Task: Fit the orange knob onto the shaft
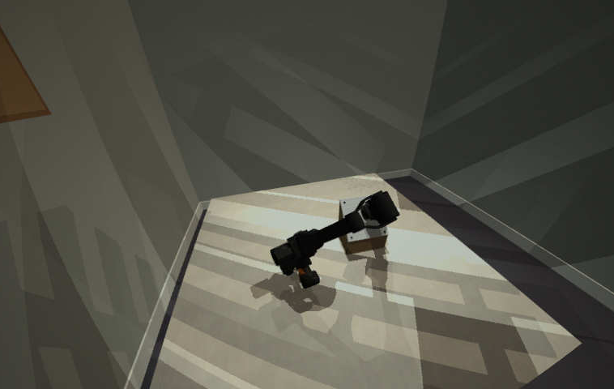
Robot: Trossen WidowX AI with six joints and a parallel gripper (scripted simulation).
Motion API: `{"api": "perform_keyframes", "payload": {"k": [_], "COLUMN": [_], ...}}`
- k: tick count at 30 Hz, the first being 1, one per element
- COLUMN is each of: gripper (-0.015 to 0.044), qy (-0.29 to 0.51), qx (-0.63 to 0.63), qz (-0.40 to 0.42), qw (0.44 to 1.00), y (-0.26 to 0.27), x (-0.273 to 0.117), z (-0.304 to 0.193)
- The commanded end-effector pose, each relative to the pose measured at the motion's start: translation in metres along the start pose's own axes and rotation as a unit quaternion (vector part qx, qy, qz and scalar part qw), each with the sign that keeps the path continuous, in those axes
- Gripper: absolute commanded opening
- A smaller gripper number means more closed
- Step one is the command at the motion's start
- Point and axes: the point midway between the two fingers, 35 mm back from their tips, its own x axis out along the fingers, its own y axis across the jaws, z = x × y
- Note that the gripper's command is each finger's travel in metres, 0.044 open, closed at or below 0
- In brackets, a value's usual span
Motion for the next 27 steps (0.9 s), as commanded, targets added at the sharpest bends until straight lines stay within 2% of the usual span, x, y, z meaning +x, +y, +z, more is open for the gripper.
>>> {"api": "perform_keyframes", "payload": {"k": [1,11,18,23,27], "gripper": [0.0440,0.0178,0.0131,0.0000,0.0000], "qy": [0.001,0.001,0.001,-0.025,-0.022], "qx": [0.005,0.005,0.005,0.022,0.020], "qz": [-0.002,-0.002,-0.002,0.001,-0.003], "qw": [1.000,1.000,1.000,0.999,1.000], "y": [-0.002,-0.002,-0.002,-0.002,-0.005], "x": [0.006,0.006,0.006,-0.006,-0.021], "z": [-0.003,-0.003,-0.003,0.010,0.011]}}
